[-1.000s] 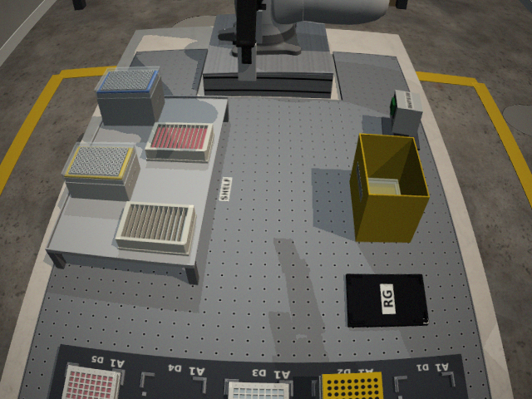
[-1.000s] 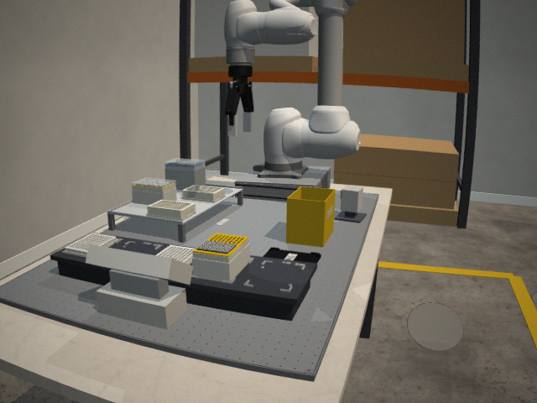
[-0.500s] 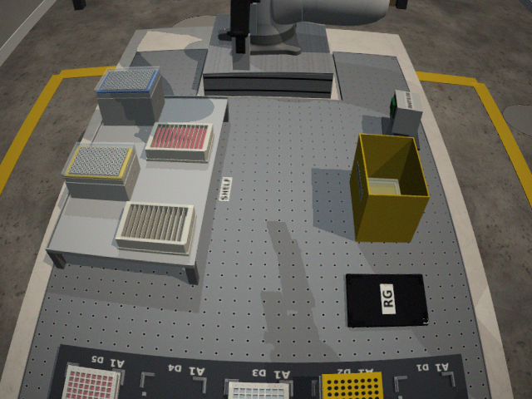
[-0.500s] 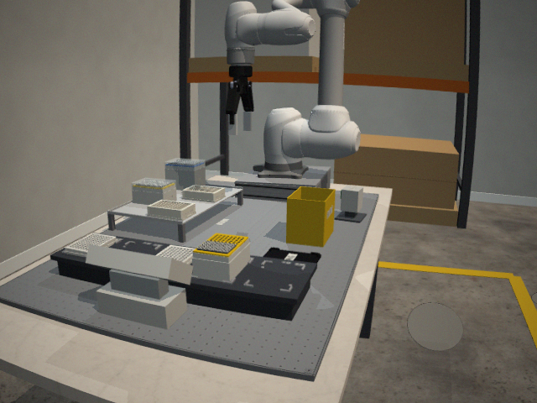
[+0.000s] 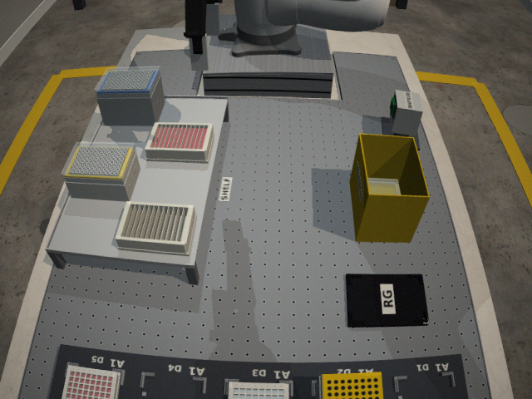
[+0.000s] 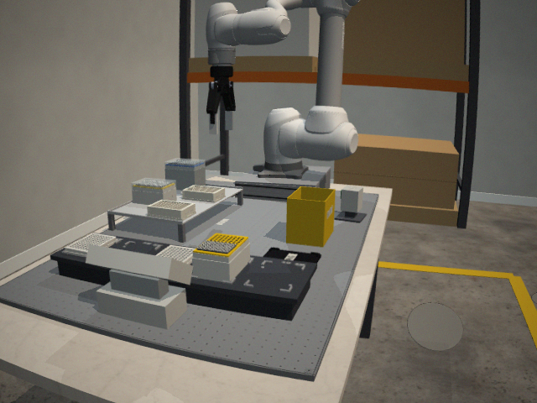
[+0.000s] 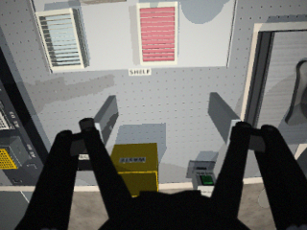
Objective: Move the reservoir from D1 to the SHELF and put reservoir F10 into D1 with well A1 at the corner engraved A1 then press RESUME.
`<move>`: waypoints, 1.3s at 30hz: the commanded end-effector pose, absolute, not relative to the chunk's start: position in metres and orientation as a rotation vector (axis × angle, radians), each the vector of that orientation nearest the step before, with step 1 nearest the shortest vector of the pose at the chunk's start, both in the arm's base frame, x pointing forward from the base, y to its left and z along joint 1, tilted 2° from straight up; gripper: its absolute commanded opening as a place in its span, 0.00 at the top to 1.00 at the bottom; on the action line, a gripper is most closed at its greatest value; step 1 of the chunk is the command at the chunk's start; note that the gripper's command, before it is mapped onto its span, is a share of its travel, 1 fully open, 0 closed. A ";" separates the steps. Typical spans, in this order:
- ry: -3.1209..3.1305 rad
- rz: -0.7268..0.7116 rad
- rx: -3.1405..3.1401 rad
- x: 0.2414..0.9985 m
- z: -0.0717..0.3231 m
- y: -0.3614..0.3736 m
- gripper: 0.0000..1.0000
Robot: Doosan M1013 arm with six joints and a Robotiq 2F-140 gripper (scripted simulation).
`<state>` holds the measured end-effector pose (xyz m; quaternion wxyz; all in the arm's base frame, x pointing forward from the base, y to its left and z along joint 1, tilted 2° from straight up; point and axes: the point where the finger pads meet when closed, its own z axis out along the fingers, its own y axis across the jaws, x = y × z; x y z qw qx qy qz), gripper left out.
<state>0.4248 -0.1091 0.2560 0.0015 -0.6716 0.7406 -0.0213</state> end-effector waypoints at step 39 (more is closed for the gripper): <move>2.326 -0.067 -2.106 0.421 0.240 -0.180 0.23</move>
